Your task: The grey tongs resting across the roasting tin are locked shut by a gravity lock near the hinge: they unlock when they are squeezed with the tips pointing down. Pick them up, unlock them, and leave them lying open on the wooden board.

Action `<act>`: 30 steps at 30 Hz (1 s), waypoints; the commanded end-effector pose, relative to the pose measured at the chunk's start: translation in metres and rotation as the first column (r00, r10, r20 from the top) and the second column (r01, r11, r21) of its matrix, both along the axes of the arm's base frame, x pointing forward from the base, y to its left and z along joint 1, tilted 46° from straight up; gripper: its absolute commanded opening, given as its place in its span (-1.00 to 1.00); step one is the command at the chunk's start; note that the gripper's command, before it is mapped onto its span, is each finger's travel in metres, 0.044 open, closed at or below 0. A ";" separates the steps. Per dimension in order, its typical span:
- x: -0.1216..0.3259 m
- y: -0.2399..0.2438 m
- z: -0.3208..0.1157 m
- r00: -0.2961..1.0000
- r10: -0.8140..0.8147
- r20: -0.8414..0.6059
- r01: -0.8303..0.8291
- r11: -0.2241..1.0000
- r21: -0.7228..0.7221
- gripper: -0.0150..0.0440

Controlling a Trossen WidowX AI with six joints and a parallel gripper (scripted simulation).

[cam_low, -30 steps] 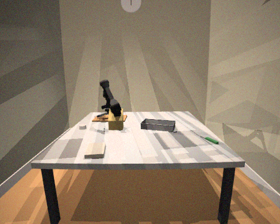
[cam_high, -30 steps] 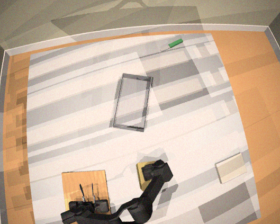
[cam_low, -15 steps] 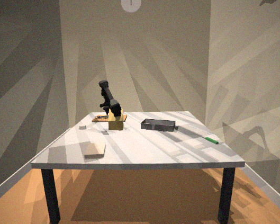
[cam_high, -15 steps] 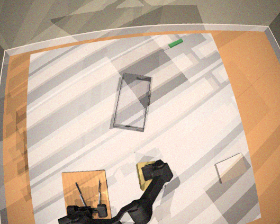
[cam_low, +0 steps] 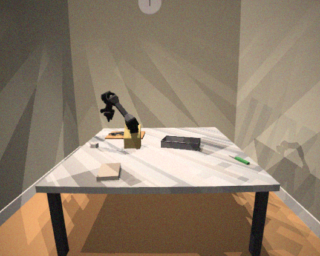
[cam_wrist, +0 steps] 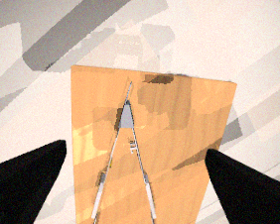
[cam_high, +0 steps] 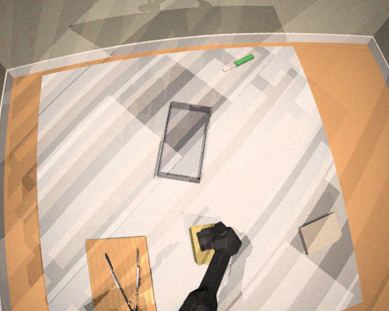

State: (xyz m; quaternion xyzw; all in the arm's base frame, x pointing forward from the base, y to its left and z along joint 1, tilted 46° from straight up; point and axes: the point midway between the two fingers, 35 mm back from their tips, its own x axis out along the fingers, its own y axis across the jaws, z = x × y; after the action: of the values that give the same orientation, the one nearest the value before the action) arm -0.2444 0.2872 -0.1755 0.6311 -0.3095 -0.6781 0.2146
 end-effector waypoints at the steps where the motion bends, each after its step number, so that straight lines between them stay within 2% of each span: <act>1: -0.004 0.000 0.003 1.000 -0.011 0.011 0.011 1.000 -0.017 1.00; 10: 0.012 0.030 0.043 0.987 -0.137 -0.081 0.130 0.988 -0.089 1.00; 30: 0.012 0.030 0.043 0.987 -0.137 -0.081 0.130 0.988 -0.089 1.00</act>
State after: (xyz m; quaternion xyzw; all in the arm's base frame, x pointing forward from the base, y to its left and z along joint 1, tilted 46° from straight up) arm -0.2316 0.3163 -0.1330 0.5718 -0.3710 -0.7019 0.2069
